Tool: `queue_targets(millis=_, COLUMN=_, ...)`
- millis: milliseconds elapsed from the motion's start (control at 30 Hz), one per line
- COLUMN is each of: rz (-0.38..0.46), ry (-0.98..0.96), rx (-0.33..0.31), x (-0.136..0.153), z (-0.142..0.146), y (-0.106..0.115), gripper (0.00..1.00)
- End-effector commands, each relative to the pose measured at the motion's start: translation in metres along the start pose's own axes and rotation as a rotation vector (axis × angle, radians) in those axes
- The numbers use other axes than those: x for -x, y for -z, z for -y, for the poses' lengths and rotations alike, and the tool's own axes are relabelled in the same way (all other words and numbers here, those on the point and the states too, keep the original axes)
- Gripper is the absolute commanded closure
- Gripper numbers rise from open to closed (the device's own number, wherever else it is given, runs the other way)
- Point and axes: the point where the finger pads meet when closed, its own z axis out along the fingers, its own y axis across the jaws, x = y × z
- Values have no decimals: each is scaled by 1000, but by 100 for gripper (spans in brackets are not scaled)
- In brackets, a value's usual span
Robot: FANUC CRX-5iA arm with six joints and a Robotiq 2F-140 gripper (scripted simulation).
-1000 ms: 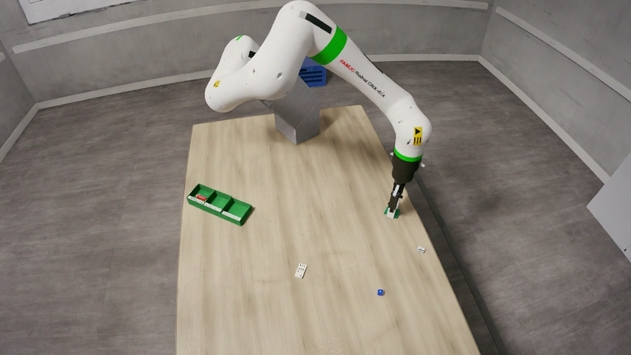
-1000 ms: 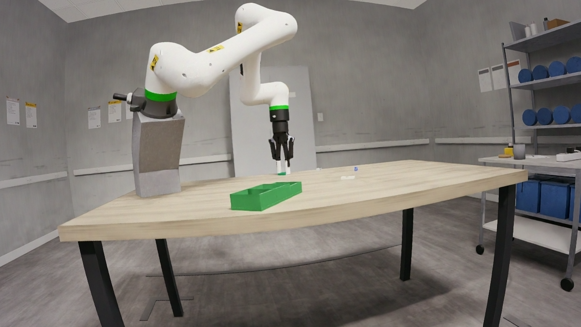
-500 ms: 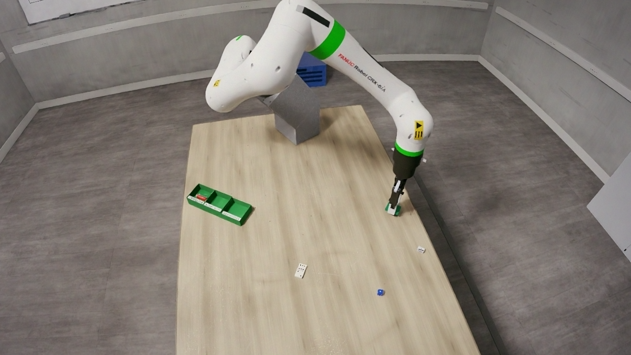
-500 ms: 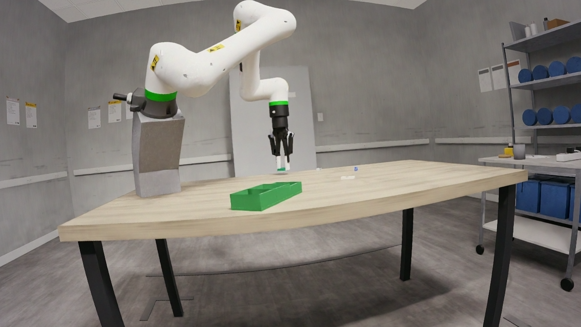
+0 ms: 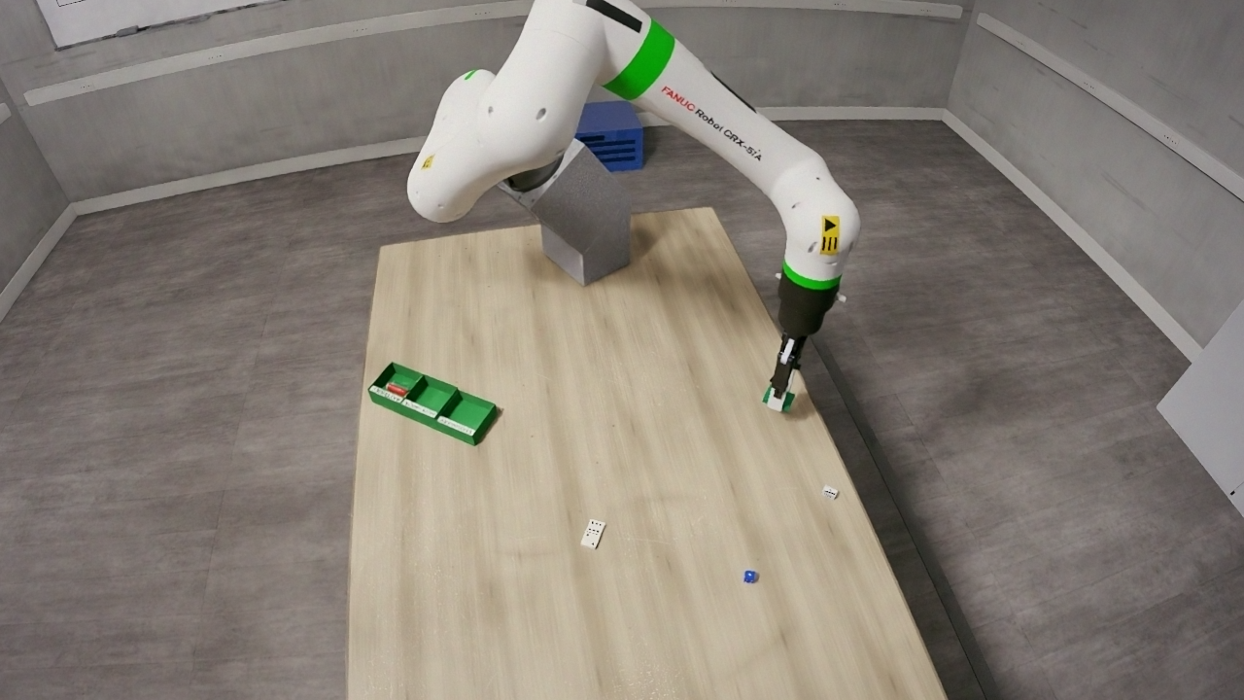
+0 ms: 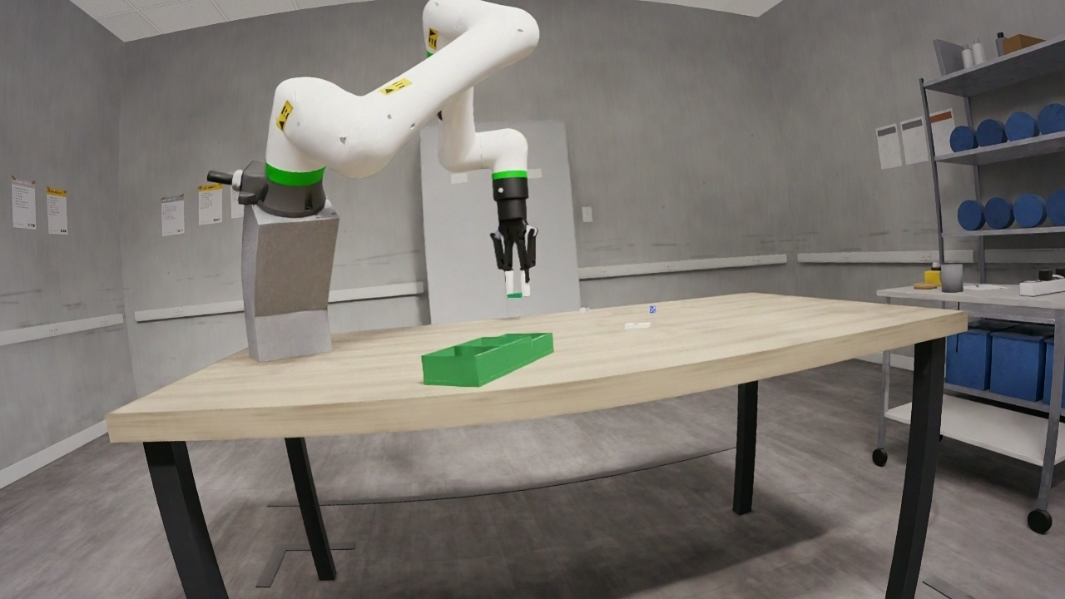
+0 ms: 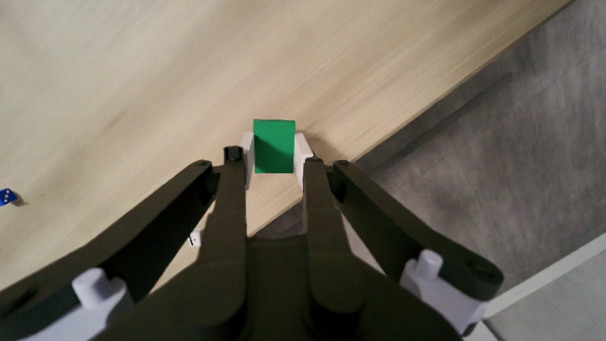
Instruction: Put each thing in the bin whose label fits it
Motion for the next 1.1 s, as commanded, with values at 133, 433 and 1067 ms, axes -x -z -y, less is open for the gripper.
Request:
queue_targets(millis=133, rz=0, ry=0, rx=0, x=0, z=0, y=1, gripper=71)
queue_targets(millis=433, rz=0, ry=0, rx=0, x=-15, z=9, y=1, gripper=71)
queue_targets(millis=1067, rz=0, ry=0, rx=0, x=-105, z=58, y=1, gripper=71)
